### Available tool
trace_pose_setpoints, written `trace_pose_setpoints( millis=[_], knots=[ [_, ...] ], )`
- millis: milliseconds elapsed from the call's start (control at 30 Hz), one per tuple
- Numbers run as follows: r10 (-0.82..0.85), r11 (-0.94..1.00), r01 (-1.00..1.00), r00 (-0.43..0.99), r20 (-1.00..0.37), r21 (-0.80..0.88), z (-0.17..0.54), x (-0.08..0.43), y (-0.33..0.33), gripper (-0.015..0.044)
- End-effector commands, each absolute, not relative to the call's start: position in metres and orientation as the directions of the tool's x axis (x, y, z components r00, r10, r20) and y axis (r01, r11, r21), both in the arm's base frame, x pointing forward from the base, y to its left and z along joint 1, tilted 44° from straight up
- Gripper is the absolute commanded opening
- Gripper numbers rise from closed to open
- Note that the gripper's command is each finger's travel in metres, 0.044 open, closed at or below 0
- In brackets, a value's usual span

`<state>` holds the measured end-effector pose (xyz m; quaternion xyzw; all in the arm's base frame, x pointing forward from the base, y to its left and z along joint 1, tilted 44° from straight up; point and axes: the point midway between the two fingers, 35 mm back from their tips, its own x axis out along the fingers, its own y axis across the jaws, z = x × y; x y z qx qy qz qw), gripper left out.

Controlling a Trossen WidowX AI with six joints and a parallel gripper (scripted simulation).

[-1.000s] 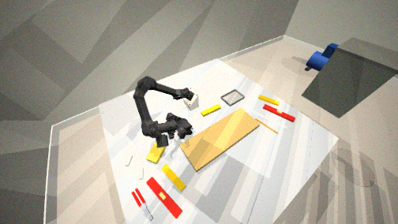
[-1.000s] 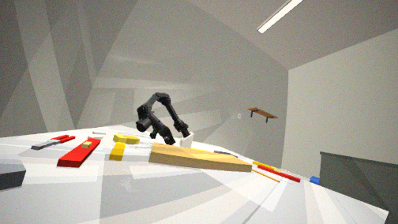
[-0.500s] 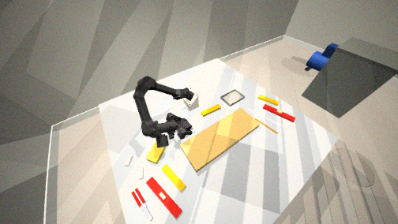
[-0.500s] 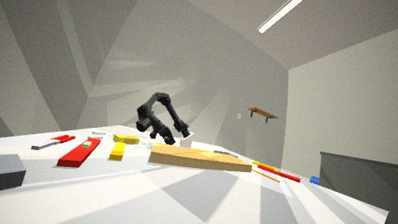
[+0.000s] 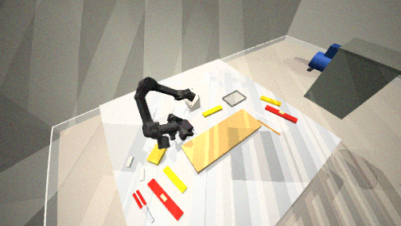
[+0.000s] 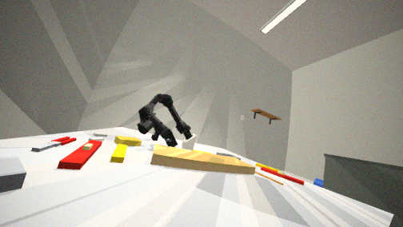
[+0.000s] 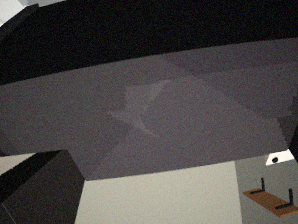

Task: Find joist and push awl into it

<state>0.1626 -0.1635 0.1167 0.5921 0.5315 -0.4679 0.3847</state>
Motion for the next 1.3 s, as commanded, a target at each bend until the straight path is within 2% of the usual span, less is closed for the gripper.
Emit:
trace_pose_setpoints(
  millis=[0,1267],
  knots=[
    [0.269,-0.138,0.99,-0.002,-0.963,-0.041,0.1162,0.1626,-0.1656,0.0379],
    [0.268,-0.139,0.99,-0.002,-0.963,-0.041,0.118,0.1617,-0.1715,0.0379]
  ],
)
